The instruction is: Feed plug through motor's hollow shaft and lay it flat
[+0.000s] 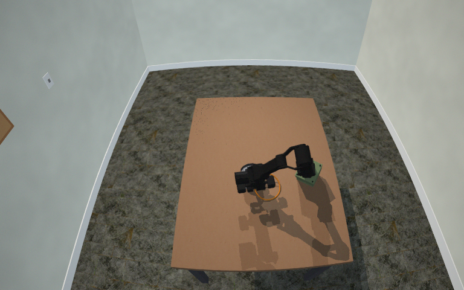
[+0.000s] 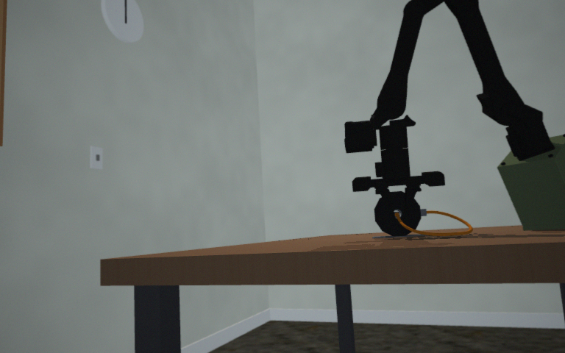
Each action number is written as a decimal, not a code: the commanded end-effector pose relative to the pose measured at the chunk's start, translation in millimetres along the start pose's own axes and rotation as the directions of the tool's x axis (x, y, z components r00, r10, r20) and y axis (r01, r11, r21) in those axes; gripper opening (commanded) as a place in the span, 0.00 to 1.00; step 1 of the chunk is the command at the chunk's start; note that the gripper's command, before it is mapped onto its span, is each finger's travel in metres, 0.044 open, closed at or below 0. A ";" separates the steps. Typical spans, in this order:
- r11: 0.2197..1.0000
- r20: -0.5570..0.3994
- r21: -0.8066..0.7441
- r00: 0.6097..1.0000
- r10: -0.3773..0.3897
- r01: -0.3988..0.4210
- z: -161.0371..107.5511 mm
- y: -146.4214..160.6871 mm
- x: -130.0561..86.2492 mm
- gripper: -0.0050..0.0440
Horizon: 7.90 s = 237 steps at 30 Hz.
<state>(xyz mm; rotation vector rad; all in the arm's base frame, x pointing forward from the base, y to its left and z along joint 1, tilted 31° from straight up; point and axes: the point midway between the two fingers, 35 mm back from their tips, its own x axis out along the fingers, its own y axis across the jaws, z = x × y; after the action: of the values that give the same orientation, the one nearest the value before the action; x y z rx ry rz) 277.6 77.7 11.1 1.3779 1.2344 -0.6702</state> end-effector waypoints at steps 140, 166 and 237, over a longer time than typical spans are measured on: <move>1.000 0.009 0.009 1.000 -0.008 0.008 11.4 -1.2 2.9 0.30; 1.000 0.005 0.007 1.000 -0.008 0.008 1.2 -3.8 1.5 0.31; 0.988 0.018 -0.079 0.991 0.136 -0.134 0.0 57.2 -35.0 0.43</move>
<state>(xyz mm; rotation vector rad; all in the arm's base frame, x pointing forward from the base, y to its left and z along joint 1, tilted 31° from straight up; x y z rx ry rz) 294.4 78.2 27.2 1.3662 1.1947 -0.6505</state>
